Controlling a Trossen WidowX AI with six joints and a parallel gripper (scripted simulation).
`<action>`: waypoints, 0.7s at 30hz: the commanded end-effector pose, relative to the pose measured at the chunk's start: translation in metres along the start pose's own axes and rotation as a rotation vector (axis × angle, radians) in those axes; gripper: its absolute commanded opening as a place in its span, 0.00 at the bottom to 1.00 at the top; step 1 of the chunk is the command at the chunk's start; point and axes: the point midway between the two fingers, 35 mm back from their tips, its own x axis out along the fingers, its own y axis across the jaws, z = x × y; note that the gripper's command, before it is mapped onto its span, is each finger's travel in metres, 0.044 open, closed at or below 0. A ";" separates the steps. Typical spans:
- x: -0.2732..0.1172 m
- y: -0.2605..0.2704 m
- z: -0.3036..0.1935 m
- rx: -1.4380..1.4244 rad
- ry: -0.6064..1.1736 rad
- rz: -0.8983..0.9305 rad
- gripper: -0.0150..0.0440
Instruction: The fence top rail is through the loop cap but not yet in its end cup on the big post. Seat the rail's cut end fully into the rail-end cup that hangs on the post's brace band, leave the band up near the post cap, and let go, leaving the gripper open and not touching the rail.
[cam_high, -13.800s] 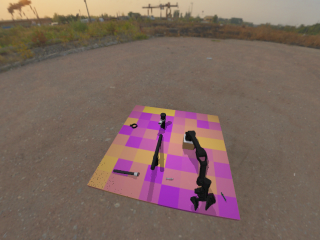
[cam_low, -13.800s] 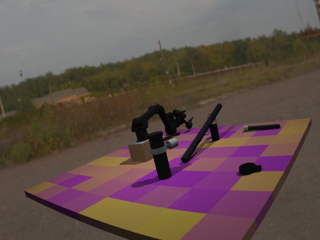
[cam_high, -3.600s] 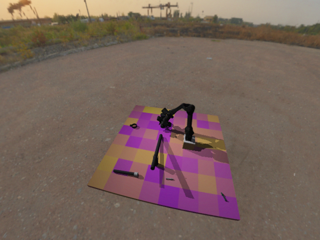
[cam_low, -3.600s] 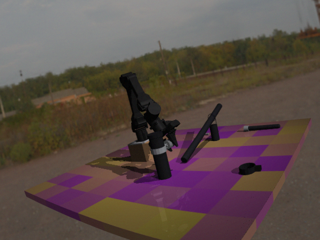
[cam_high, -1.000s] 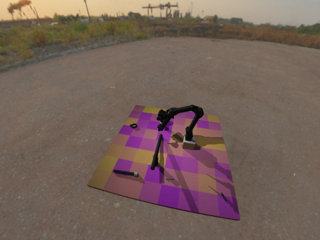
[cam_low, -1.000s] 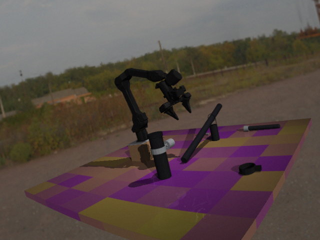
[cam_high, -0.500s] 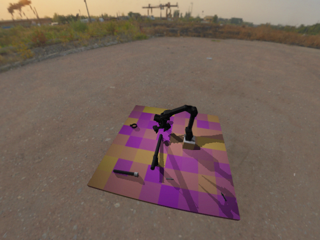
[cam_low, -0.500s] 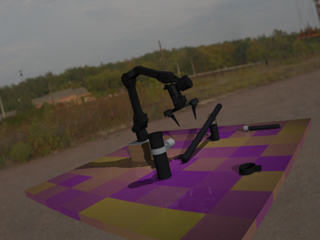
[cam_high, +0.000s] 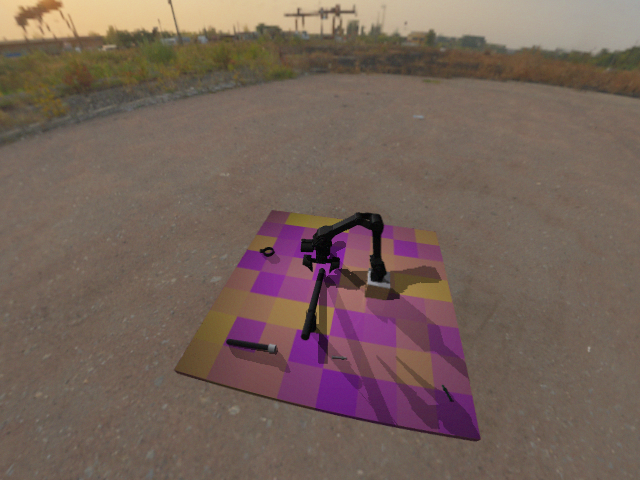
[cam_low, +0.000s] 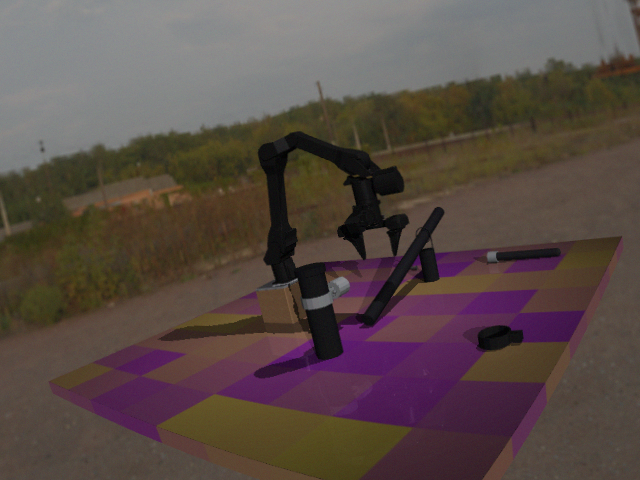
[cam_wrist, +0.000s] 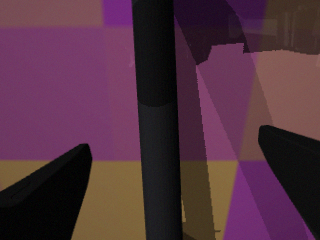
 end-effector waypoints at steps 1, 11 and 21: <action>0.003 0.001 -0.002 0.050 0.002 -0.016 1.00; 0.038 0.001 -0.002 0.050 0.002 -0.016 1.00; 0.053 0.000 -0.002 0.050 0.002 -0.016 1.00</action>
